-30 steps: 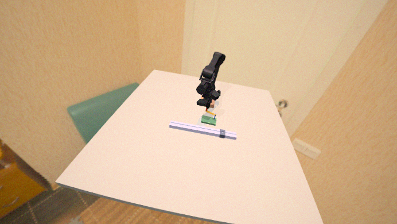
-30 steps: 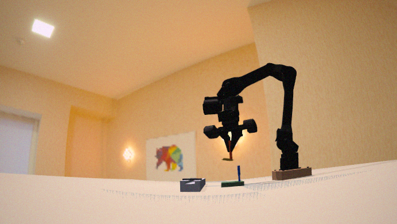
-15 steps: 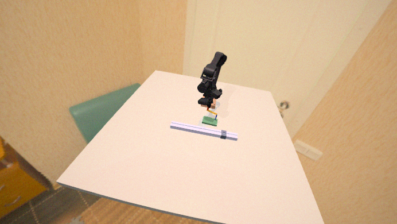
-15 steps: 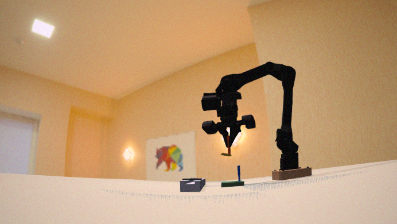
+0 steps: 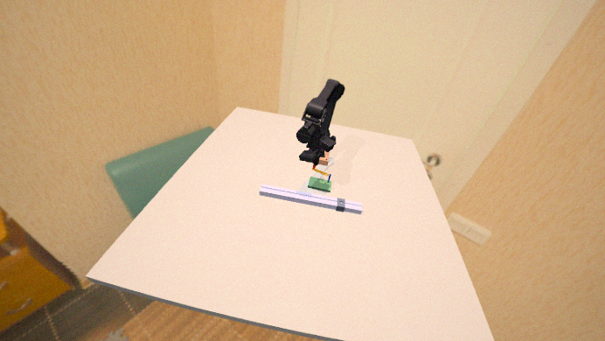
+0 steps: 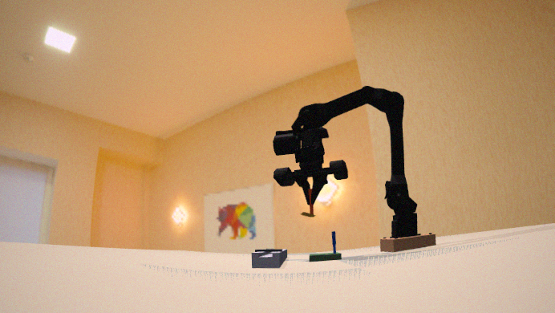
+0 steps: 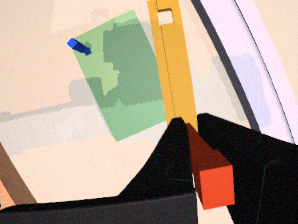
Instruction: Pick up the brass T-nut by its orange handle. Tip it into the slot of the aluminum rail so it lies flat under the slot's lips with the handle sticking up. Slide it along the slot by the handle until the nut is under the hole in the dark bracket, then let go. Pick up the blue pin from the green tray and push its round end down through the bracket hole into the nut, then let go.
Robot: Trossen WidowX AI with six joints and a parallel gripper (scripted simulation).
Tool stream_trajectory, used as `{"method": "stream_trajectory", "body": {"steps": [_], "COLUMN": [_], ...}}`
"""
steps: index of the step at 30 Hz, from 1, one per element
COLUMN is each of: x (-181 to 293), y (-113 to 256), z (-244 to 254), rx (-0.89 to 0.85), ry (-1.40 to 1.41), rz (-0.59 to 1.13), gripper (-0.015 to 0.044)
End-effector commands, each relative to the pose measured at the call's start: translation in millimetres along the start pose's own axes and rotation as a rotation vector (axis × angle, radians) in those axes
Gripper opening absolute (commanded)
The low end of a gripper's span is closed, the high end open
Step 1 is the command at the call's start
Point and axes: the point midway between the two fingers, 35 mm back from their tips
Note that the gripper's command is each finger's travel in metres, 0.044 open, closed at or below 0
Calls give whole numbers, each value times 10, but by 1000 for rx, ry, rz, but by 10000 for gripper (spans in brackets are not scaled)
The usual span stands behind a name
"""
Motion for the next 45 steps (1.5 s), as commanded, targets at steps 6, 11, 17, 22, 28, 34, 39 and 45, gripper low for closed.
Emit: {"method": "stream_trajectory", "body": {"steps": [6, 11, 17, 22, 28, 34, 39, 45], "x": [64, 95, 135, 170, 215, 263, 304, 353], "y": [46, 61, 74, 83, 89, 92, 90, 84], "z": [-148, -225, -316, -392, -482, -570, -643, -726], "rx": [-4, -9, -16, -21, -27, -34, -38, -42], "ry": [35, 57, 83, 105, 132, 158, 177, 195], "rz": [4, 3, 3, 2, 1, -1, -3, -7], "gripper": [-150, -150, -150, -150, -150, -150, -150, -150]}}
Point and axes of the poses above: the point midway between the two fingers, 35 mm back from their tips, its own y axis back along the fingers, its own z axis across the jaws, x = y × z, and after that the axes turned 10 degrees about y, right-handed
